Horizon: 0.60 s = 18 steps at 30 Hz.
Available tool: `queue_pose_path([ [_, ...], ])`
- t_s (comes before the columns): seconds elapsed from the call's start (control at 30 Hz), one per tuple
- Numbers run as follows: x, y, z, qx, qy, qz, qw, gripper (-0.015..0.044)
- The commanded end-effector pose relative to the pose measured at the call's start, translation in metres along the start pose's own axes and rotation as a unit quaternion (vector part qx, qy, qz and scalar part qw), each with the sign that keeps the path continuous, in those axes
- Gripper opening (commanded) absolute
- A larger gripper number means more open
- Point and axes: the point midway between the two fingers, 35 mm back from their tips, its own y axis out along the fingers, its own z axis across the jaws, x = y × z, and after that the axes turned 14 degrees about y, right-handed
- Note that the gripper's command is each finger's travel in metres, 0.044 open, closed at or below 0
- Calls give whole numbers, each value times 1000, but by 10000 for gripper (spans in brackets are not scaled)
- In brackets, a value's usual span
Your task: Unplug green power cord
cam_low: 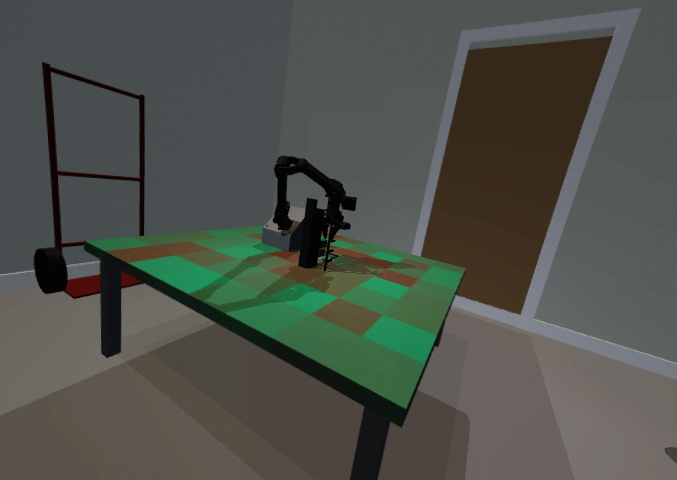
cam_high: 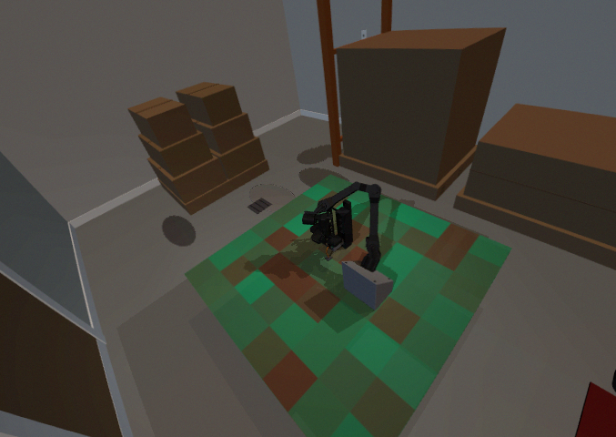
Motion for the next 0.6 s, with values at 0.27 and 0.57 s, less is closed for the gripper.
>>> queue_pose_path([
  [0.27, 0, -7, 0, -3, -1, 0, 1000, 160],
  [0.57, -7, -7, -2, -3, -1, 0, 1000, 160],
])
